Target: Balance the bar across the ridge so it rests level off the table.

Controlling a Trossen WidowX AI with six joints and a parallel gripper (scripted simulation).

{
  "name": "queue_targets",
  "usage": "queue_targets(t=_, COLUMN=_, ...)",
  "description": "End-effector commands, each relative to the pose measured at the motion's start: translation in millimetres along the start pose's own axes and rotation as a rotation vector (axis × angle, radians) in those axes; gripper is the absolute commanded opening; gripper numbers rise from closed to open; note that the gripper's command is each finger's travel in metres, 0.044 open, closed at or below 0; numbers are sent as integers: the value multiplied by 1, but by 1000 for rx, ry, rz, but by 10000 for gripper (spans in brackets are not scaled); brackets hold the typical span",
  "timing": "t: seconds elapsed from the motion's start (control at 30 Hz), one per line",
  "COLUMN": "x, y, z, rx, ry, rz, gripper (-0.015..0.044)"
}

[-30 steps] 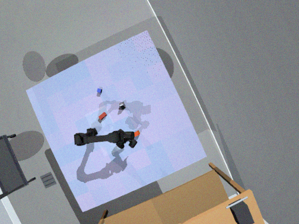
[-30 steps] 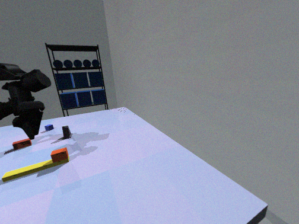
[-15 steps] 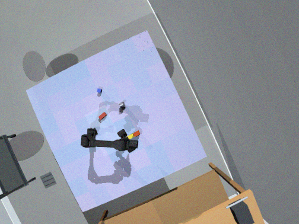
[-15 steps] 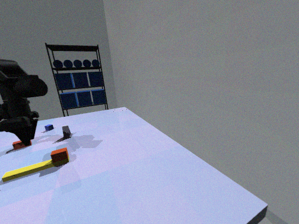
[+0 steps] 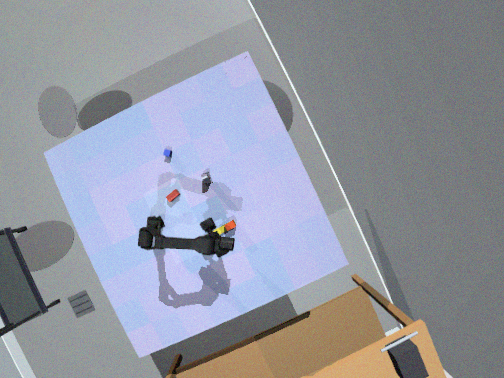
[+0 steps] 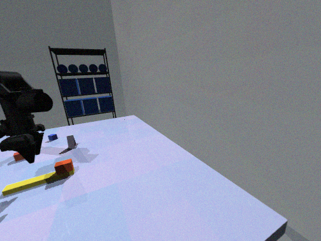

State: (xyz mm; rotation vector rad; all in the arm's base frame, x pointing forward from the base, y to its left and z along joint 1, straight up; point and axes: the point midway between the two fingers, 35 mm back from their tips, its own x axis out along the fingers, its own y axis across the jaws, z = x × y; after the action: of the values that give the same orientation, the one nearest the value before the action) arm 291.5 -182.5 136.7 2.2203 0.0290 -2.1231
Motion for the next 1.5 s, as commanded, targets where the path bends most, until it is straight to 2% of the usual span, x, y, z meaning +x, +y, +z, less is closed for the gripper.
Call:
queue_targets(t=0.0, x=32, y=-2, z=2, rx=5, ry=-20, rz=-20, gripper=315)
queue_targets(t=0.17, x=60, y=-4, z=4, rx=5, ry=-20, rz=-20, gripper=315)
queue_targets(t=1.03, x=87, y=-5, z=5, rx=5, ry=-20, rz=-20, gripper=315)
queue_targets(t=1.47, x=87, y=-5, z=5, rx=5, ry=-20, rz=-20, gripper=315)
